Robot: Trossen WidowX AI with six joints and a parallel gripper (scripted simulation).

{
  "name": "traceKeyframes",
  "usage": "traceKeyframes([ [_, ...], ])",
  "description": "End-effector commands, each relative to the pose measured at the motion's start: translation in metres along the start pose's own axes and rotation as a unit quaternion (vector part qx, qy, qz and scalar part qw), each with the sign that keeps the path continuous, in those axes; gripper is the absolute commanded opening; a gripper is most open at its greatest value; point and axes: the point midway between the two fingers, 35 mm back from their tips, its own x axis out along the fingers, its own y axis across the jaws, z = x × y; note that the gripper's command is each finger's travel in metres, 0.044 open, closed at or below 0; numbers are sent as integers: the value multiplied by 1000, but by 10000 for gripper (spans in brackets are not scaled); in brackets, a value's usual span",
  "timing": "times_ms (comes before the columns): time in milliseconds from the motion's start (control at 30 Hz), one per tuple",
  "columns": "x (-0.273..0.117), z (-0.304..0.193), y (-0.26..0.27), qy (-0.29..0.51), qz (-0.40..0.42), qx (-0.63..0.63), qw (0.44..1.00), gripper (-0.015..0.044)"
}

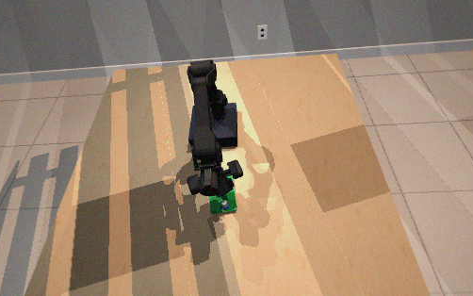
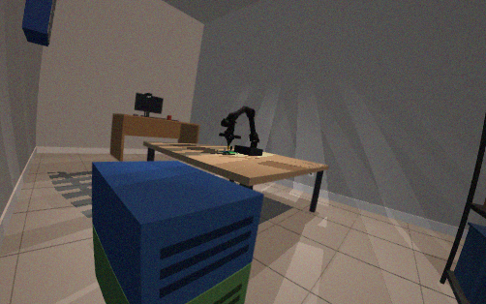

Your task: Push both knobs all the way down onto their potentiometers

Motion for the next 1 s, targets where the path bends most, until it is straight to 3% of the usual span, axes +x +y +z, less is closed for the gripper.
traceKeyframes([
  [0,7,2,0,0,1,1,1000,0],
  [967,12,2,0,0,1,1,1000,0],
])
